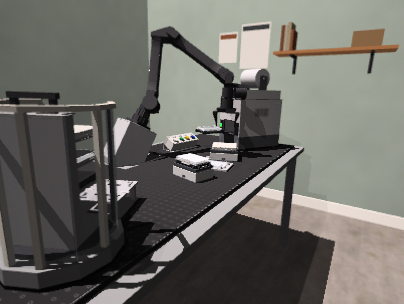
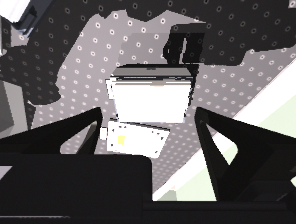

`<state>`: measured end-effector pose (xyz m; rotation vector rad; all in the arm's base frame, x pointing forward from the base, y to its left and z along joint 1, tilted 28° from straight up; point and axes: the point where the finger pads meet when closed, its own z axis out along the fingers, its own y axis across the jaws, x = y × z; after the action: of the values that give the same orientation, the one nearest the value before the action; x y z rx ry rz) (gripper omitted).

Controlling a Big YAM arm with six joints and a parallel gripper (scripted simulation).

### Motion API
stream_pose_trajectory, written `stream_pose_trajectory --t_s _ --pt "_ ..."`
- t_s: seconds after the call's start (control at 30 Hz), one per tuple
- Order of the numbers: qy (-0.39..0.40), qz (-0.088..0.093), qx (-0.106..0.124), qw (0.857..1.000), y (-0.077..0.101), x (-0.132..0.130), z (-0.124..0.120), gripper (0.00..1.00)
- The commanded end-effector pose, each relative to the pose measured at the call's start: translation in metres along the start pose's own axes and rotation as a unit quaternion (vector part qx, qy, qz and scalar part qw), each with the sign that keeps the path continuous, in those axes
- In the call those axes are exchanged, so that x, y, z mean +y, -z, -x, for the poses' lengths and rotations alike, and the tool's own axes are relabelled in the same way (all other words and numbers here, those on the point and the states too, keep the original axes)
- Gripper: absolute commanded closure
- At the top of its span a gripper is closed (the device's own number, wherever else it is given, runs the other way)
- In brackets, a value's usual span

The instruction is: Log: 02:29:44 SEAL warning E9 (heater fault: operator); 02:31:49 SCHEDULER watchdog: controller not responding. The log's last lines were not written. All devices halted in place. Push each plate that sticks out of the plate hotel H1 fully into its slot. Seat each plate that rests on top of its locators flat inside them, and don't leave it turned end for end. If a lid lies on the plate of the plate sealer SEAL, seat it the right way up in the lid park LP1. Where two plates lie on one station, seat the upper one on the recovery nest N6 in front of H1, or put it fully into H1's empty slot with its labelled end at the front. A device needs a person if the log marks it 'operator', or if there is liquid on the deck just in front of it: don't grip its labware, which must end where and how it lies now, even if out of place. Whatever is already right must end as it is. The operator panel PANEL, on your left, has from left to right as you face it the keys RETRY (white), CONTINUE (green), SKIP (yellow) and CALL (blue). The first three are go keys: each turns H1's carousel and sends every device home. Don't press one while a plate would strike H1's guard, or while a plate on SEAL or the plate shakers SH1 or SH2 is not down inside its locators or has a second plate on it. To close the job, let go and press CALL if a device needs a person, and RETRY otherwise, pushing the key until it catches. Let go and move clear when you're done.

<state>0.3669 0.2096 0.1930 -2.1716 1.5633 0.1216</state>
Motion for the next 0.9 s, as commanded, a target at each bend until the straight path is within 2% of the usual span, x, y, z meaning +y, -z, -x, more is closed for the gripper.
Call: stream_pose_trajectory --t_s 0.0,0.33,0.4,0.87 --pt "0.011 -0.04 -0.003 0.999 0.041 -0.023 0.005 0.0" --pt "0.011 -0.04 -0.002 0.999 0.068 -0.021 0.005 0.0" --pt "0.011 -0.04 -0.002 0.999 0.068 -0.021 0.005 0.0" --pt "0.012 -0.041 -0.001 0.999 0.103 -0.019 0.005 0.0"
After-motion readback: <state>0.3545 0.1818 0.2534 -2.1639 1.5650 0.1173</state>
